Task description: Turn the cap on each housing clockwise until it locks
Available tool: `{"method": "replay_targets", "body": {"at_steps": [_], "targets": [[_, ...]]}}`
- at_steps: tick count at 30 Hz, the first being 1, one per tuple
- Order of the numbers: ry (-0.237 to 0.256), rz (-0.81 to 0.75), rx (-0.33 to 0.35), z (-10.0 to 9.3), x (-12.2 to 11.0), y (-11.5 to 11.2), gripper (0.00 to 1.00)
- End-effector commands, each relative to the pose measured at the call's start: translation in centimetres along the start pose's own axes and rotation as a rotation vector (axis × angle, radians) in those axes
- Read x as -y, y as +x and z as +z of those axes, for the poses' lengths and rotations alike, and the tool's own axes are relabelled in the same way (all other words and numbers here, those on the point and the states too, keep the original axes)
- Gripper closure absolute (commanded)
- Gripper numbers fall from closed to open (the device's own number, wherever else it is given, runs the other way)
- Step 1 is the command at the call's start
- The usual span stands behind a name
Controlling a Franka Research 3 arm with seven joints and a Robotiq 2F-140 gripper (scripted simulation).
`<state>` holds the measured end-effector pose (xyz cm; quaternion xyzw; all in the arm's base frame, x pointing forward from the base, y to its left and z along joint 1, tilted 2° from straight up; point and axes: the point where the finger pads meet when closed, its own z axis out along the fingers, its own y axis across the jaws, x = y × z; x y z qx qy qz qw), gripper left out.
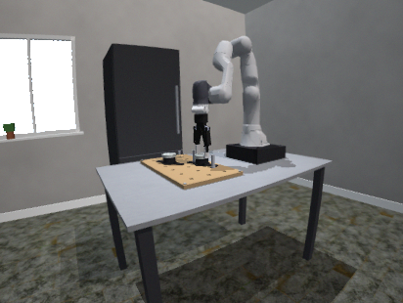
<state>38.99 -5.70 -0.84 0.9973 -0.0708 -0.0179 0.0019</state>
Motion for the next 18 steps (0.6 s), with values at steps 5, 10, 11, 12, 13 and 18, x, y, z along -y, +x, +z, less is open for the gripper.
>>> {"method": "replay_targets", "body": {"at_steps": [5, 10, 11, 12, 13, 18], "targets": [[0.001, 0.042, -0.004, -0.03, 0.07, 0.18, 0.9], [0.001, 0.133, -0.004, -0.01, 0.07, 0.17, 0.9], [0.001, 0.157, -0.004, -0.01, 0.07, 0.16, 0.9], [0.001, 0.182, -0.004, -0.01, 0.07, 0.16, 0.9], [0.001, 0.208, -0.003, -0.01, 0.07, 0.16, 0.9], [0.001, 0.288, -0.003, 0.0, 0.07, 0.16, 0.9]]}}
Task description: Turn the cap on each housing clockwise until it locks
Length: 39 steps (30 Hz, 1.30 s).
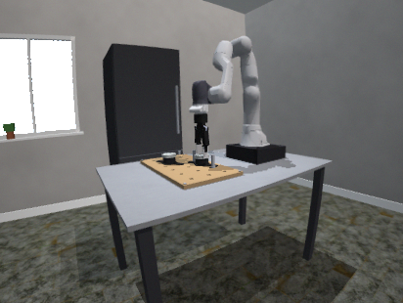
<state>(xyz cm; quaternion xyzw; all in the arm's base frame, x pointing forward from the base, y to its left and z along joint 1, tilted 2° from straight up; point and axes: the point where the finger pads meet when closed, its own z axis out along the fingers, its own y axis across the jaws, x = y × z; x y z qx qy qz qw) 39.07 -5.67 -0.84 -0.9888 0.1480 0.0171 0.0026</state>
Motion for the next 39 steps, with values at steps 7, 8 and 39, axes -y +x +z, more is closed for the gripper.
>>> {"method": "replay_targets", "body": {"at_steps": [7, 8, 39], "targets": [[-0.01, 0.295, -0.006, -0.02, 0.04, 0.09, 0.9], [-0.01, 0.311, -0.006, -0.03, 0.04, 0.09, 0.9], [-0.009, 0.623, -0.008, -0.02, 0.04, 0.09, 0.9]]}}
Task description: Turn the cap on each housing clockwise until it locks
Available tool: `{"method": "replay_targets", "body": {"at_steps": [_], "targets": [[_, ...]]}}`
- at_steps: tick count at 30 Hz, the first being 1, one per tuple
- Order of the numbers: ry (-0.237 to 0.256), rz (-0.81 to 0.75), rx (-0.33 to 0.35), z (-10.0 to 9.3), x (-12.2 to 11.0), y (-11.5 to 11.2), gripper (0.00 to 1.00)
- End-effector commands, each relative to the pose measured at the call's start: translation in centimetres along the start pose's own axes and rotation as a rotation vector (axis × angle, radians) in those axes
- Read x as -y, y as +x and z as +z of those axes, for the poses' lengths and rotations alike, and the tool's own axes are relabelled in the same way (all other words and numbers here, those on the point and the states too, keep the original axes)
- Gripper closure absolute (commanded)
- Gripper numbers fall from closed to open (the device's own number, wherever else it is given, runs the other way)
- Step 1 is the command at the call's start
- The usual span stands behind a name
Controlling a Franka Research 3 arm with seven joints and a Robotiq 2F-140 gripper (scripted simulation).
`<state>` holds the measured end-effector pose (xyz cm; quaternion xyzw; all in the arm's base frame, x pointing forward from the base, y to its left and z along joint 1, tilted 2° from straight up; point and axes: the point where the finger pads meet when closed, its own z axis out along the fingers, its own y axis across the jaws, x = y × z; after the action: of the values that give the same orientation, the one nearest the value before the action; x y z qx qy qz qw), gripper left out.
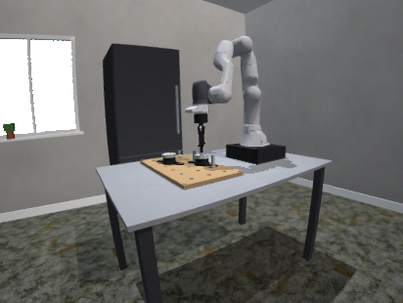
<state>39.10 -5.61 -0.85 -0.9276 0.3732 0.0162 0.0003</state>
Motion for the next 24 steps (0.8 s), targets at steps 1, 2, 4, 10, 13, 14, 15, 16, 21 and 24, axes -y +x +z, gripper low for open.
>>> {"method": "replay_targets", "body": {"at_steps": [1, 2, 4, 10, 13, 14, 15, 16, 21, 24], "targets": [[-0.01, 0.182, -0.009, -0.02, 0.02, 0.08, 0.9], [-0.01, 0.209, -0.009, -0.02, 0.02, 0.08, 0.9], [-0.01, 0.26, -0.01, -0.03, 0.02, 0.08, 0.9], [-0.009, 0.344, -0.01, -0.03, 0.02, 0.09, 0.9], [-0.009, 0.386, -0.011, -0.04, 0.02, 0.09, 0.9], [-0.009, 0.396, -0.011, -0.04, 0.02, 0.09, 0.9], [-0.009, 0.403, -0.011, -0.04, 0.02, 0.1, 0.9], [-0.009, 0.408, -0.011, -0.04, 0.03, 0.1, 0.9], [-0.009, 0.414, -0.011, -0.04, 0.03, 0.1, 0.9], [-0.009, 0.42, -0.011, -0.04, 0.03, 0.1, 0.9]]}}
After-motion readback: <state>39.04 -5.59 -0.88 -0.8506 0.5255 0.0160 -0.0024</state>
